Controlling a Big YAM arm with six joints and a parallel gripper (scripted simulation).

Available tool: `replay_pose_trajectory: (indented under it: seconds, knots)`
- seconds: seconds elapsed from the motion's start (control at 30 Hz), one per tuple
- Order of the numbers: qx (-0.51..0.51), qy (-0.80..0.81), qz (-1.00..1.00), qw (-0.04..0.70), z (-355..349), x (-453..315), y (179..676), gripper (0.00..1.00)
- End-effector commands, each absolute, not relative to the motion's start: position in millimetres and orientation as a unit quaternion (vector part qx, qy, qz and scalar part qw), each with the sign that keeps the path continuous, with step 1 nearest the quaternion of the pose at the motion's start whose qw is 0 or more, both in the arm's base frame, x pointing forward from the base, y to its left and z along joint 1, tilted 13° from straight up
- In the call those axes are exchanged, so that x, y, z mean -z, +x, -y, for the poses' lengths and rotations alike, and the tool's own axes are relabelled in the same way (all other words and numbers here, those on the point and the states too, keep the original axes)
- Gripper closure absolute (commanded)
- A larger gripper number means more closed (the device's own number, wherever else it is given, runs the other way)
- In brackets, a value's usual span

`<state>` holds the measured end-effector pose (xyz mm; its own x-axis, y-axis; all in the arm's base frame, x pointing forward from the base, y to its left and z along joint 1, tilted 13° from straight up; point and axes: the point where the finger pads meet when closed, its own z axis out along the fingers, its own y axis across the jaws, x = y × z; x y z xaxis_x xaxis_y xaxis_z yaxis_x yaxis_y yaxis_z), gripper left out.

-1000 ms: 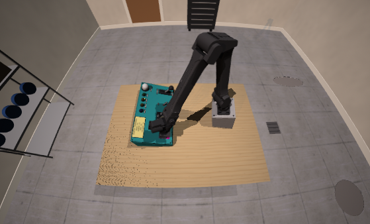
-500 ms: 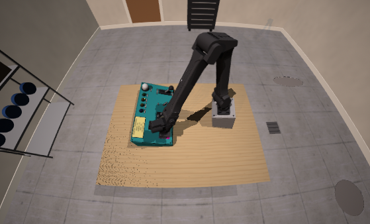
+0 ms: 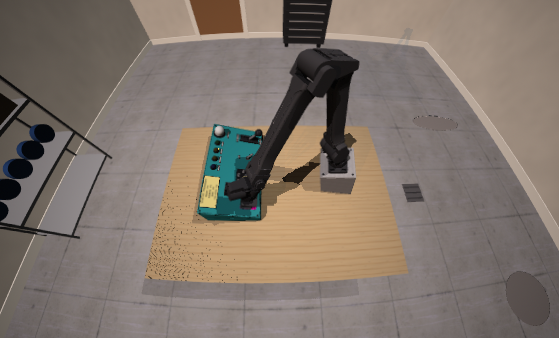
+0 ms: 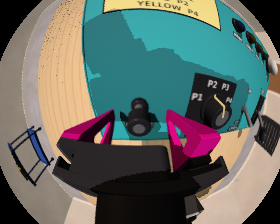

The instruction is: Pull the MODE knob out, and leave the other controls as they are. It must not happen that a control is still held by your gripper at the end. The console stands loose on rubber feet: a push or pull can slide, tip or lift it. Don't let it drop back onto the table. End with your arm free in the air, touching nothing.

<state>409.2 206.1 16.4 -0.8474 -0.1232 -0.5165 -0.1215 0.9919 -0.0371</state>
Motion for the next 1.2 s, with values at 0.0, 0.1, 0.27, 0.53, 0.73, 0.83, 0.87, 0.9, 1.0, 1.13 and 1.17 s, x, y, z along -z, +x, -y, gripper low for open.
replay_pose_trajectory:
  seconds: [0.0, 0.1, 0.27, 0.53, 0.73, 0.83, 0.87, 0.9, 1.0, 1.13, 1.17]
  knots:
    - [-0.016, -0.061, -0.951, 0.302, -220.8, -41.7, 434.5, 0.3]
    - [-0.016, -0.061, -0.951, 0.302, -220.8, -41.7, 434.5, 0.3]
    - [-0.016, -0.061, -0.951, 0.302, -220.8, -41.7, 434.5, 0.3]
    - [-0.016, -0.061, -0.951, 0.302, -220.8, -41.7, 434.5, 0.3]
    - [-0.016, -0.061, -0.951, 0.302, -220.8, -41.7, 434.5, 0.3]
    - [-0.015, -0.062, -0.952, 0.299, -220.3, -40.5, 433.8, 0.3]
    - [-0.013, -0.062, -0.953, 0.296, -219.9, -39.6, 433.3, 0.3]
    - [-0.012, -0.063, -0.954, 0.293, -219.5, -38.5, 432.6, 0.3]
    - [-0.008, -0.064, -0.956, 0.286, -218.6, -35.5, 431.3, 0.3]
    - [-0.007, -0.064, -0.956, 0.285, -218.8, -34.8, 431.8, 0.3]
    - [-0.007, -0.064, -0.957, 0.285, -218.9, -34.6, 432.0, 0.3]
